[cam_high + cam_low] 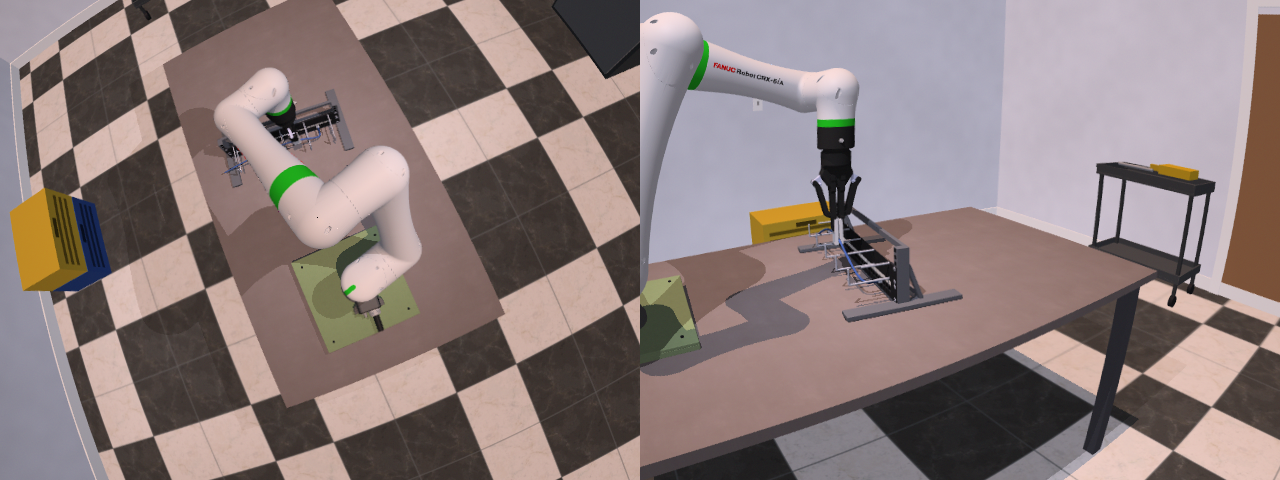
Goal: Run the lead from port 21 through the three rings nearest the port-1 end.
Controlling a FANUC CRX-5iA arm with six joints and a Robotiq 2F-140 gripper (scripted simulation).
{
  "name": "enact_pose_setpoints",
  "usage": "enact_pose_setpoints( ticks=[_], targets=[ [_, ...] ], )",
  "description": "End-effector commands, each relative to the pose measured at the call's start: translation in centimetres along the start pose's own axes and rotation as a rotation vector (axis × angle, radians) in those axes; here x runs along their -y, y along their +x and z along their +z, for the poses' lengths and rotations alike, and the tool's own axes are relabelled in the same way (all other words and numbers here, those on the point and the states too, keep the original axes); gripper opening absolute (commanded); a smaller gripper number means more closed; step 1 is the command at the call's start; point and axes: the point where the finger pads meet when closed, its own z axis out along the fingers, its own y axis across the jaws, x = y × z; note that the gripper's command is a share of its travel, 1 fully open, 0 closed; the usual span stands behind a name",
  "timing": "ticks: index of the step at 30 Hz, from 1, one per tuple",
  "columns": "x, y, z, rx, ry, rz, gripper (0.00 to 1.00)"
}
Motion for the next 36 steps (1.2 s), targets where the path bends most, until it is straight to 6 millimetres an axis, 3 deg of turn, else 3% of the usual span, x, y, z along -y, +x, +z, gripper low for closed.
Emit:
enact_pose_setpoints(
  ticks=[1, 36],
  targets=[
    [0.0, -0.2, 0.0, 0.003, 0.003, -0.001, 0.0],
    [0.0, -0.2, 3.0, 0.003, 0.003, -0.001, 0.0]
  ],
)
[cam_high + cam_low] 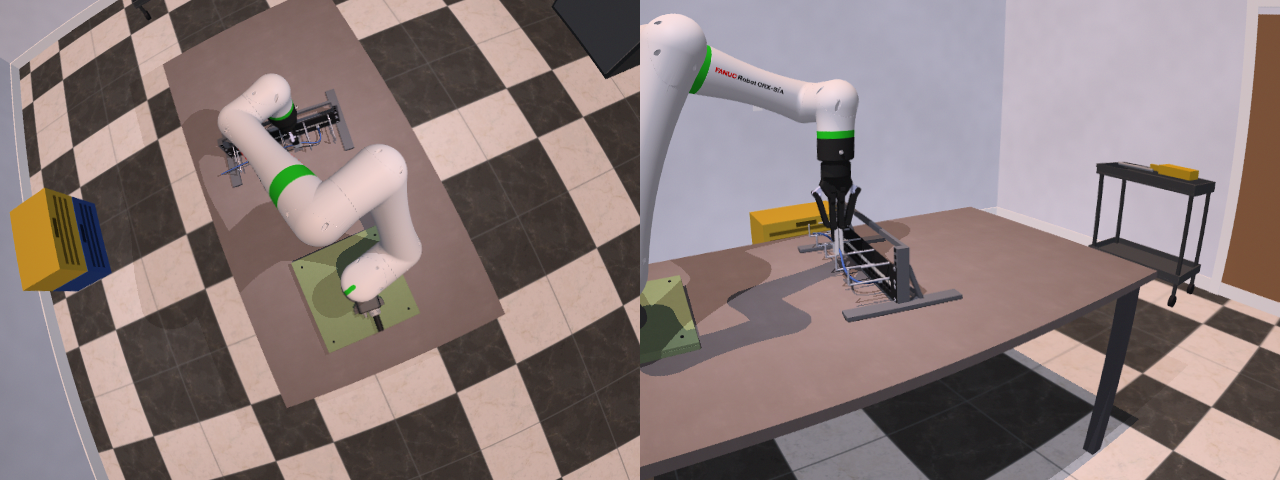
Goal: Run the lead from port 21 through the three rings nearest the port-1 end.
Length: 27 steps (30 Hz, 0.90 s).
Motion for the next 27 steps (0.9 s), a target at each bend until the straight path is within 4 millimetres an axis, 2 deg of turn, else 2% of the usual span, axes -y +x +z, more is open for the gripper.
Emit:
enact_pose_setpoints(
  ticks=[1, 27],
  targets=[
    [0.0, 0.0, 0.4, 0.0, 0.001, 0.0, 0.0],
    [0.0, 0.0, 2.4, 0.0, 0.001, 0.0, 0.0]
  ],
)
